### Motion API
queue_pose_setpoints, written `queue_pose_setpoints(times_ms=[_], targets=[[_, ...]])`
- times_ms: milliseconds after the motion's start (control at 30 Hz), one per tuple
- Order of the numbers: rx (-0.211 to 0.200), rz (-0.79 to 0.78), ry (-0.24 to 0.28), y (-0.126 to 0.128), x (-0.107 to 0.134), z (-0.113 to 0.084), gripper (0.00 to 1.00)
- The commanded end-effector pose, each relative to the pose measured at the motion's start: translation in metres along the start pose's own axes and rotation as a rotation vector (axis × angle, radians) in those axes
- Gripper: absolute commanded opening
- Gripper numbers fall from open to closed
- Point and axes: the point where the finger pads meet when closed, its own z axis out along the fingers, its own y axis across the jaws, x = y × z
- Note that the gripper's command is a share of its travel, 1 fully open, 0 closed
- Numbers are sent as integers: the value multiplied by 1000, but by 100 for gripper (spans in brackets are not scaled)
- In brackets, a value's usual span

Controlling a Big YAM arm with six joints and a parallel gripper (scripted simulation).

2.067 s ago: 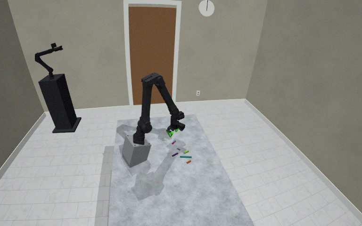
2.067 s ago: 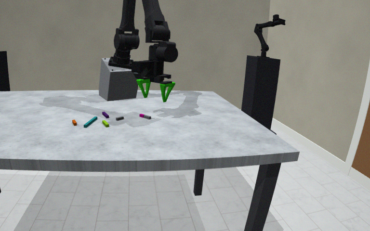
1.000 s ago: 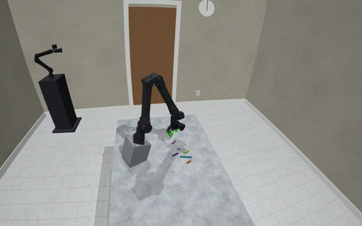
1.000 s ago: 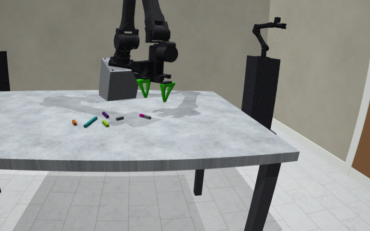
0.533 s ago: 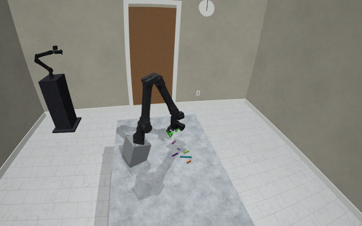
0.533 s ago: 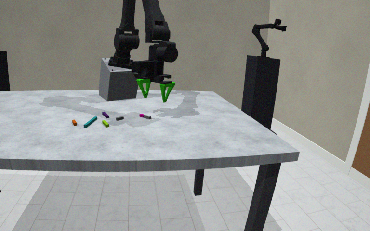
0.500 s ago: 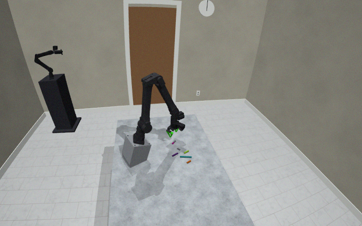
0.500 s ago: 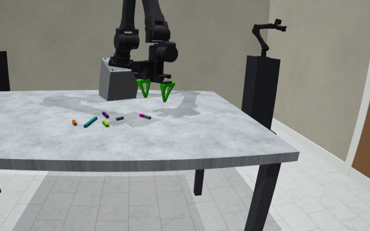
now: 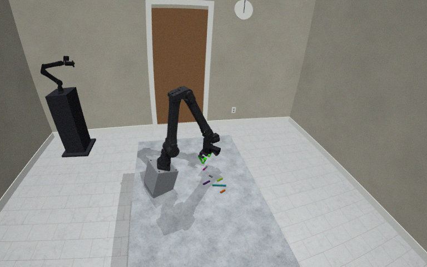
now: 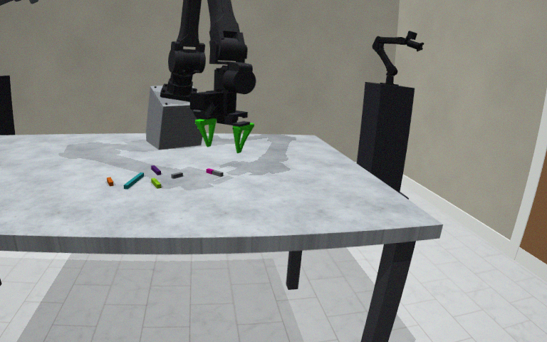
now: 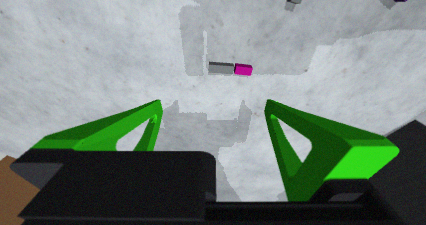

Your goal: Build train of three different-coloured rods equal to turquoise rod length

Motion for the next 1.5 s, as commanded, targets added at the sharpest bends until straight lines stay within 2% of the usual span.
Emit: queue_pose_setpoints(times_ms=[0,67,100,133,167,200,267,300,367,433,467,500,533,600,667,700,767,800,867,900,1000,1033,1067,1133,1167,1200,1267,1333,1367,1400,1467], targets=[[-16,-151,-23,11,-32,-5,100],[-30,-152,-35,14,-34,-8,100],[-51,-153,-50,19,-37,-16,100],[-42,-170,-35,15,-26,-13,100],[-18,-201,-26,9,-40,-6,100],[-12,-254,-23,6,-48,-5,100],[-17,-254,-31,7,-50,-5,100],[-11,-310,-23,2,-57,-5,100],[-40,-312,-54,10,-62,-16,100],[-40,-312,-54,10,-62,-16,100],[-38,-334,-41,12,-52,-13,100],[-9,-368,-23,-1,-66,-4,100],[-8,-429,-24,-5,-76,-4,100],[-12,-429,-33,-3,-78,-4,100],[-31,-432,-56,0,-80,-15,100],[-11,-491,-29,-8,-86,-6,100],[-19,-492,-42,-5,-89,-8,100],[-6,-552,-25,-14,-95,-4,100],[-14,-553,-39,-11,-98,-7,100],[-26,-555,-59,-7,-100,-14,100],[-27,-565,-53,-7,-94,-14,100],[-6,-613,-25,-18,-105,-4,100],[-5,-673,-26,-23,-114,-5,100],[-7,-674,-37,-22,-116,-5,100],[-17,-677,-56,-18,-119,-12,100],[-7,-732,-32,-28,-124,-6,100],[-19,-736,-63,-22,-128,-15,100],[-25,-759,-55,-16,-120,-13,100],[-22,-758,-50,-19,-118,-12,100],[-5,-787,-29,-34,-132,-5,100],[-7,-841,-37,-38,-141,-6,100]])
